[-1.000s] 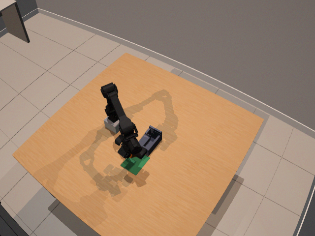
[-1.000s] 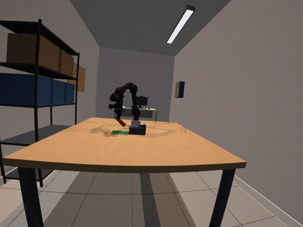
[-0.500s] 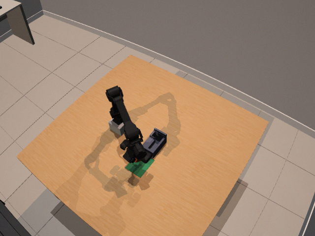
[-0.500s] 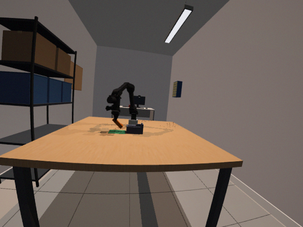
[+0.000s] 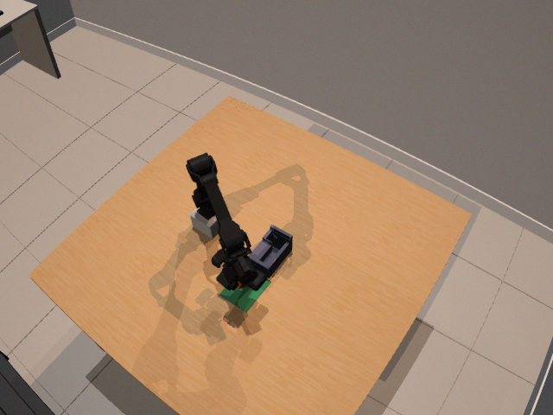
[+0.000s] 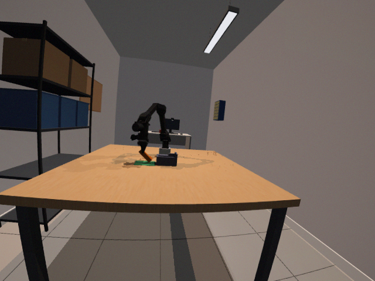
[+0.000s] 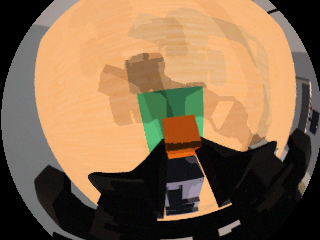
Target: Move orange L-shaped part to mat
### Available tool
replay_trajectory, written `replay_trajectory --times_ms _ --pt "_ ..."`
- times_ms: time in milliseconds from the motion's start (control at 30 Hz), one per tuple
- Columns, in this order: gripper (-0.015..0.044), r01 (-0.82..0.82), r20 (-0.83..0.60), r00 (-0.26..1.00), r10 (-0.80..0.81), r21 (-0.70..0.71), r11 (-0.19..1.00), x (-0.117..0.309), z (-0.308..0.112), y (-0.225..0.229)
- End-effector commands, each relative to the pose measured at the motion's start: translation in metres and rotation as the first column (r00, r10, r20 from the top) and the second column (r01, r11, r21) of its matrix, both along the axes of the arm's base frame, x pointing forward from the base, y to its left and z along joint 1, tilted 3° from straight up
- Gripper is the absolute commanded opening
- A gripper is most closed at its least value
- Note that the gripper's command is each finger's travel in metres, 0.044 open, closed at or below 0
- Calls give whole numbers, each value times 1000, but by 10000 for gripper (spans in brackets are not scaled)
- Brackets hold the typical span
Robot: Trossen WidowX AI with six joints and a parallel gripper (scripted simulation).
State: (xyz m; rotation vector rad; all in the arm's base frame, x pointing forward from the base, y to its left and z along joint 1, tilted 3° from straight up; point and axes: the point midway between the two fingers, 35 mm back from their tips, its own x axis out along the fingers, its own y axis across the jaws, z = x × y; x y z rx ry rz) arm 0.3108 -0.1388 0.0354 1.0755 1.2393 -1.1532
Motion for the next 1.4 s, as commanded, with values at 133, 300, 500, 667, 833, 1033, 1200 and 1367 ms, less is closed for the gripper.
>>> replay_trajectory --times_ms 133,300,500,667,833,1033,1200,1367 --pt "0 -4 -8 1000 4 0 1000 -2 -6 0" --pt "0 -4 -8 1000 4 0 1000 -2 -6 0" --pt "0 -4 -8 1000 4 0 1000 -2 -6 0" --pt "0 0 -6 1000 0 3 1000 -2 -6 1" --pt "131 0 -6 1000 0 3 1000 -2 -6 1" --pt "289 0 -6 1000 0 2 1000 -1 1 0" --pt "400 -3 -7 1000 3 1 1000 2 57 2" --pt "400 -4 -7 1000 4 1 1000 0 83 4"
